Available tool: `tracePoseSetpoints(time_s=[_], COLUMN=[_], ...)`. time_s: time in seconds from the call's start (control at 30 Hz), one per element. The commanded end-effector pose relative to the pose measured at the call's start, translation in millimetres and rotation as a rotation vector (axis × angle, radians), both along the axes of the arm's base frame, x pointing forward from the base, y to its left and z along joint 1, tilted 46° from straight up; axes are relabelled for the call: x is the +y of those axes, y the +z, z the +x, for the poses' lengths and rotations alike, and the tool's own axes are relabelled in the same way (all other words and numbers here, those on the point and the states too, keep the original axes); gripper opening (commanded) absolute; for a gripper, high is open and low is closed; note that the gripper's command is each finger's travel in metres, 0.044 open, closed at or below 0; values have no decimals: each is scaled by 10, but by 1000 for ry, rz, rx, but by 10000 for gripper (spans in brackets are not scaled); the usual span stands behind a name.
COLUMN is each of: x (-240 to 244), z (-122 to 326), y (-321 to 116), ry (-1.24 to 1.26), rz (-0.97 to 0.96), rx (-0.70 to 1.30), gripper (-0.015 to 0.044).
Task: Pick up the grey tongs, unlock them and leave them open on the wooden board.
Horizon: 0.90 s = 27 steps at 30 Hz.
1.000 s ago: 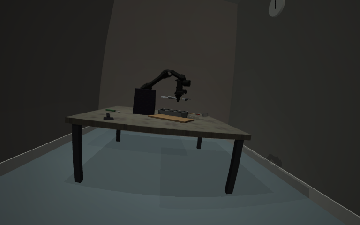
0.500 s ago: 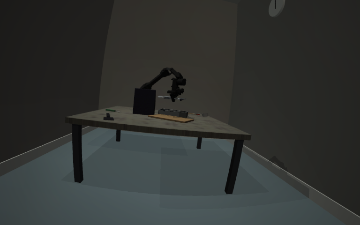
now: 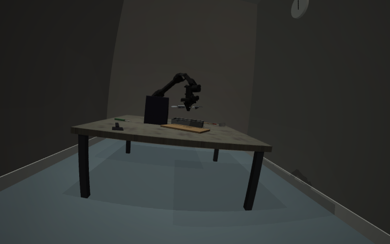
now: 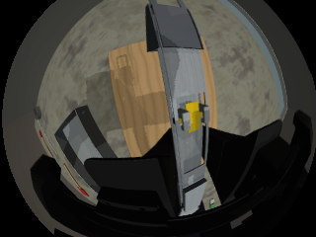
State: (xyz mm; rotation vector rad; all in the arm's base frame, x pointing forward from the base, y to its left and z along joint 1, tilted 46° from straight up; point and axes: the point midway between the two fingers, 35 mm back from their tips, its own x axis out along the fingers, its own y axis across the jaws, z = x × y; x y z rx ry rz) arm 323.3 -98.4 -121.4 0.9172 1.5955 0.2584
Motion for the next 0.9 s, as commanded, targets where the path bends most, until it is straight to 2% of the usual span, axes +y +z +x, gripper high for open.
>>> tracePoseSetpoints(time_s=[0.0, 0.87], x=[-27, -122], z=[-19, -66], y=[-58, -130], ry=[-42, -292], rz=[-42, -238], rx=[-28, -270], gripper=[-150, -150])
